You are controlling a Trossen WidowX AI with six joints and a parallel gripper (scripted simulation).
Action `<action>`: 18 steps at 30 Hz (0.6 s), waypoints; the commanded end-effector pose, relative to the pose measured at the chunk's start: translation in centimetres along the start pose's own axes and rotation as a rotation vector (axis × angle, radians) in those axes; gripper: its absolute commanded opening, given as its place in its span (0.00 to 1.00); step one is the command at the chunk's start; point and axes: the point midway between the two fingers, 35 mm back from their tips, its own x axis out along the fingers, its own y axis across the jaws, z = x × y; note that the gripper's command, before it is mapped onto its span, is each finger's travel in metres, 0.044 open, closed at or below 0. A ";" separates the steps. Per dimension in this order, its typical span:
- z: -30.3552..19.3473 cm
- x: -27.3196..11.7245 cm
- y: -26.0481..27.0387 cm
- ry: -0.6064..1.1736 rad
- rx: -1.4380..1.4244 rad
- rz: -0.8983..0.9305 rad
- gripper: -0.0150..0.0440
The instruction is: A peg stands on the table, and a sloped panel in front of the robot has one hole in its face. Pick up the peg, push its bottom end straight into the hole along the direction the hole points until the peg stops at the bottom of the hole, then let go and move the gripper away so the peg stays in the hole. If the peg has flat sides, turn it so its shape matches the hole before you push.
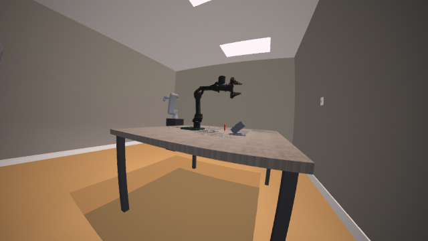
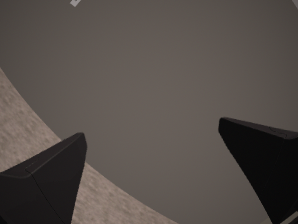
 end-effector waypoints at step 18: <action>-2.1 2.0 15.7 0.361 0.469 0.399 1.00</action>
